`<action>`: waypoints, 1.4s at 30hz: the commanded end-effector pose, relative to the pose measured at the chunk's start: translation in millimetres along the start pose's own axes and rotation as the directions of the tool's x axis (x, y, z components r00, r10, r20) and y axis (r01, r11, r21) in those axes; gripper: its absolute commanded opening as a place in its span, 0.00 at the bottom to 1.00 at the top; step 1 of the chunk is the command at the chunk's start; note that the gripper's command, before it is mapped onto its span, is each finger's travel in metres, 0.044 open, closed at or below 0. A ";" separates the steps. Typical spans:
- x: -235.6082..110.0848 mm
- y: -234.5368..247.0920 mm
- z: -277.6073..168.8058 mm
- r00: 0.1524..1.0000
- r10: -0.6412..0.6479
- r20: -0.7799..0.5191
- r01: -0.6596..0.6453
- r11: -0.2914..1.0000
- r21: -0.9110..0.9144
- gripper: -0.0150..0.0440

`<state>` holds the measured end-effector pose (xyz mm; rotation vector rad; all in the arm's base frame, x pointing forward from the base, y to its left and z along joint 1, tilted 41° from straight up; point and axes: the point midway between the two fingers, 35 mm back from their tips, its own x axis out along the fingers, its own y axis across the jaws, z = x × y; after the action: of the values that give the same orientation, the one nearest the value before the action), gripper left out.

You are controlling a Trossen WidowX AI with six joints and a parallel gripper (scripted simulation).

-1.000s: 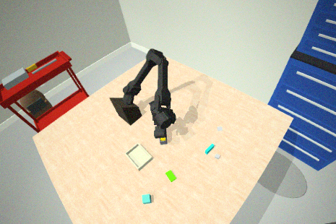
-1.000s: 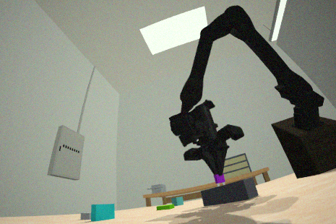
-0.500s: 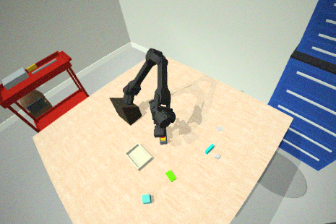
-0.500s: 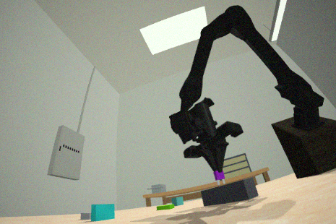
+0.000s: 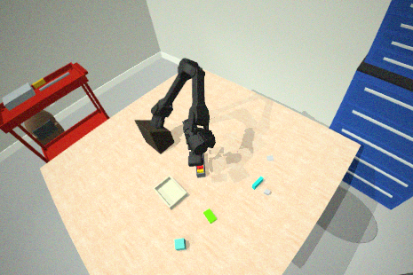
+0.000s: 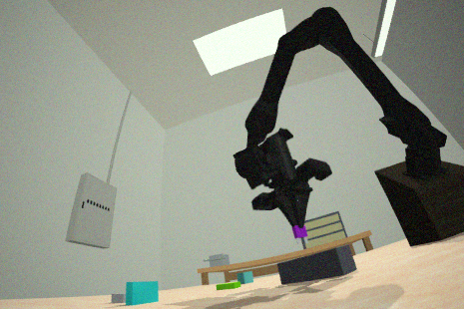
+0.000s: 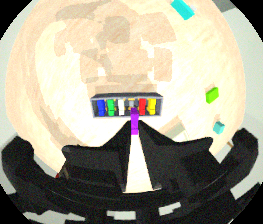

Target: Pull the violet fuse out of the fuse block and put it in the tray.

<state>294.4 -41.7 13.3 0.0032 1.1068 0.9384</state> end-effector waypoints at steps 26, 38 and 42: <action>-9.0 -107.3 -111.6 1.000 -0.020 -0.015 0.020 1.000 -0.005 0.25; -4.9 -124.6 -147.2 1.000 -0.014 -0.011 0.014 1.000 -0.008 0.25; 1.3 -125.0 -147.2 1.000 -0.014 -0.011 0.014 1.000 -0.008 0.25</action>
<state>263.3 -186.9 -108.1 -0.0177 1.1102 0.9236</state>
